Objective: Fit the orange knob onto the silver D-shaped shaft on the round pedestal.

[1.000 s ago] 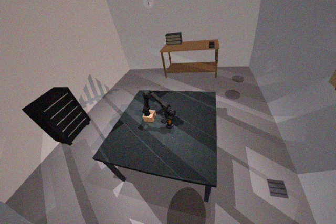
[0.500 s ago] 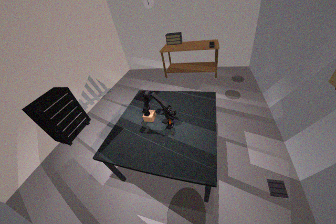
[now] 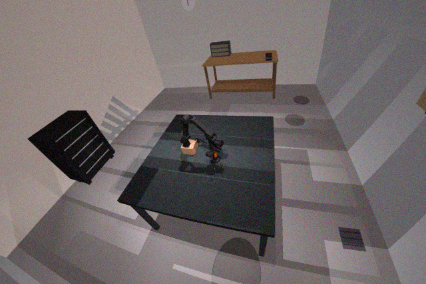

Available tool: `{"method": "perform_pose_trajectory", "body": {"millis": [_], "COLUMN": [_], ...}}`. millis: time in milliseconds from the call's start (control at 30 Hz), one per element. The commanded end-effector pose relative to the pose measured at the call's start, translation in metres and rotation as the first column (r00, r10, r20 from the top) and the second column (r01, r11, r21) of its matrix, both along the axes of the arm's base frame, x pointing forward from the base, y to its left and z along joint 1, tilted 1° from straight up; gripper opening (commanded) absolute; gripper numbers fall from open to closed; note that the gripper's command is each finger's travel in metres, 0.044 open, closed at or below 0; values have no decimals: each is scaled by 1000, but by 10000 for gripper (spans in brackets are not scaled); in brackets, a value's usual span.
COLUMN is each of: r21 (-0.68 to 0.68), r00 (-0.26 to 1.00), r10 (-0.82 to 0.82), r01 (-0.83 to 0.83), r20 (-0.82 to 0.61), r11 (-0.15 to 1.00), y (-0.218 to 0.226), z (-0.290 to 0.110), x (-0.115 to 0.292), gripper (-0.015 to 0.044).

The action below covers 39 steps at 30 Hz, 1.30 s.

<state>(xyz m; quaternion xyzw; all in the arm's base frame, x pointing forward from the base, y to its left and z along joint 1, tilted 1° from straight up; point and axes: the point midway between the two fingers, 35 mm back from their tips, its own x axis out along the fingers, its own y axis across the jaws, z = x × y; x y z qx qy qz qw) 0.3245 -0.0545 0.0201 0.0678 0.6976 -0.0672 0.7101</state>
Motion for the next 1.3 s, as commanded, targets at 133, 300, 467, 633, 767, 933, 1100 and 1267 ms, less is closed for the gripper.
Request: {"method": "perform_pose_trajectory", "body": {"millis": [133, 300, 467, 633, 767, 933, 1100, 1267], "r21": [-2, -2, -2, -2, -2, -3, -5, -6], "r00": [1000, 1000, 1000, 1000, 1000, 999, 979, 977], "r10": [7, 7, 7, 7, 7, 32, 204, 214], "r01": [-7, -7, -7, -7, -7, -32, -204, -214], "r20": [-2, -2, -2, -2, -2, -2, -2, -2], "r11": [1000, 1000, 1000, 1000, 1000, 999, 979, 977], "y": [1, 1, 0, 0, 0, 0, -1, -1], "z": [-2, -2, -2, -3, 0, 3, 3, 2], "x": [-5, -4, -3, -3, -2, -1, 2, 3], "gripper": [0, 0, 0, 0, 0, 0, 0, 0]}}
